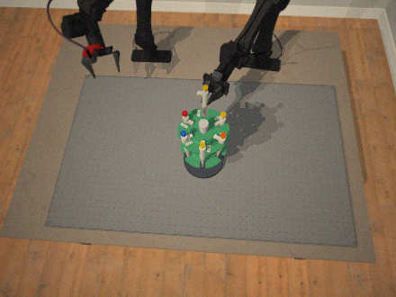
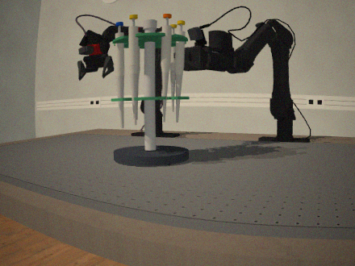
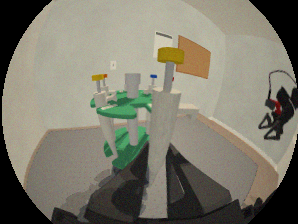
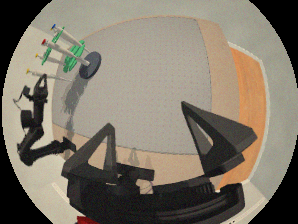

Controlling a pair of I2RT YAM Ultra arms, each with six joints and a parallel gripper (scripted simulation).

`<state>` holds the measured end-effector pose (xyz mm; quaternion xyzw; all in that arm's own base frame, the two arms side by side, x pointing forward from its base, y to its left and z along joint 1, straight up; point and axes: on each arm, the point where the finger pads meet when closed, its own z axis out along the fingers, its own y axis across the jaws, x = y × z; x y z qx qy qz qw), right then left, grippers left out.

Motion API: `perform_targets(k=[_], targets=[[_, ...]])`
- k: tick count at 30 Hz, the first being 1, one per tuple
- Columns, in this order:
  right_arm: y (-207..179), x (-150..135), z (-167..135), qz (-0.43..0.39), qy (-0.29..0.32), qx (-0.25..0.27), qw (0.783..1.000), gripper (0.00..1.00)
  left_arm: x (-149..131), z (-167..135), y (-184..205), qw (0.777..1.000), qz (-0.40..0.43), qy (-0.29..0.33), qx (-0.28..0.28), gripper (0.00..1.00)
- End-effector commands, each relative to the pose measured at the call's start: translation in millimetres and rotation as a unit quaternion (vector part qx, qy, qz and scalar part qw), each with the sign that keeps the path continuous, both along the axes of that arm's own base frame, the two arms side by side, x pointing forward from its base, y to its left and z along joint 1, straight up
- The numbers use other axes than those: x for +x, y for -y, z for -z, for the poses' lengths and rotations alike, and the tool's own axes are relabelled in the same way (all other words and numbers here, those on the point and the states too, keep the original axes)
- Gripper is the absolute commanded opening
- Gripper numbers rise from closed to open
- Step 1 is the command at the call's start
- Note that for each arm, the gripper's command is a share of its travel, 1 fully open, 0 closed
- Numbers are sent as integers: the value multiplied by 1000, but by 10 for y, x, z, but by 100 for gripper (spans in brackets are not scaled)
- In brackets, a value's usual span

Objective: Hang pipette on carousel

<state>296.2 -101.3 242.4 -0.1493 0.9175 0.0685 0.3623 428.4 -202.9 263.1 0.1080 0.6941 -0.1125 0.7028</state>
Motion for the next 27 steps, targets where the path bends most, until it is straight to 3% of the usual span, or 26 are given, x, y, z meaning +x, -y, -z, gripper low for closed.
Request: perform_targets(k=[1,17,19,27], targets=[[19,34,-105,-5,22,-6,1000,100,-3,-345,-20,999,-1,34,-21,12],[19,34,-105,-5,22,-6,1000,100,-10,-339,-16,999,-1,38,-23,12],[19,34,-105,-5,22,-6,1000,100,-23,-69,-16,1000,-1,14,-10,12],[19,34,-105,-5,22,-6,1000,100,0,-184,-3,1000,-1,25,-16,12]])
